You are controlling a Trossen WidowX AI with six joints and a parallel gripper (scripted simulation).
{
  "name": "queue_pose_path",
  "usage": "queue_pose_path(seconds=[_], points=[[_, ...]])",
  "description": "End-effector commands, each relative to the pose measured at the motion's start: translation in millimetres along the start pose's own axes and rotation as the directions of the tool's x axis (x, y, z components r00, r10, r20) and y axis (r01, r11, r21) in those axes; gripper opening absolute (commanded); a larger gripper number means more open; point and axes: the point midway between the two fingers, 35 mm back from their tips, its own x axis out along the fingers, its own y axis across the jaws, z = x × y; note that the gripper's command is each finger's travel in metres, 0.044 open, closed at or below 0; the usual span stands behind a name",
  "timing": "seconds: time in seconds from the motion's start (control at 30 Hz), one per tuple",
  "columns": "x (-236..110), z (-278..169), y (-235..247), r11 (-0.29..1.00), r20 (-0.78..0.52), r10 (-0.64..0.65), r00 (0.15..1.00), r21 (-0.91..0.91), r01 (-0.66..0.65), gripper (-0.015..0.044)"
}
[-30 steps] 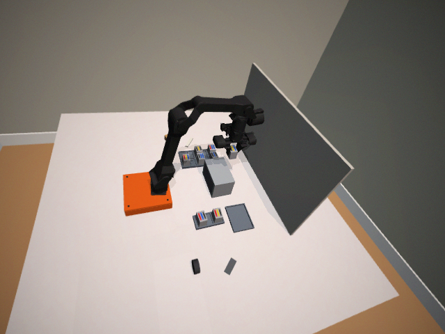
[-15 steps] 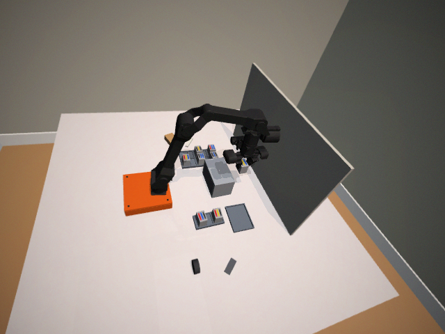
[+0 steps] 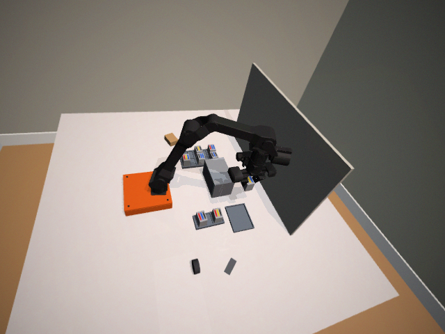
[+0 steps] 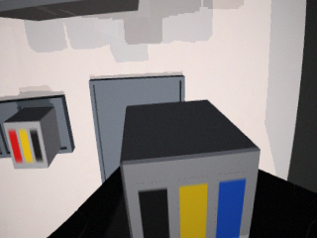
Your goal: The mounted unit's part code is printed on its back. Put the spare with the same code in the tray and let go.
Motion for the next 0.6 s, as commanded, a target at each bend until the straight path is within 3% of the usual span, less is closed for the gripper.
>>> queue_pose_path(seconds=[0.0, 0.23, 0.57], points=[[0.1, -20.8, 4.9, 1.0, 0.003, -0.001, 1.0, -0.008, 0.001, 0.0], [0.5, -54.0, 14.4, 0.999, -0.006, 0.001, 1.0, -0.036, -0.001, 0.0], [5.6, -55.6, 13.4, 0.999, -0.006, 0.001, 1.0, -0.037, -0.001, 0.0]])
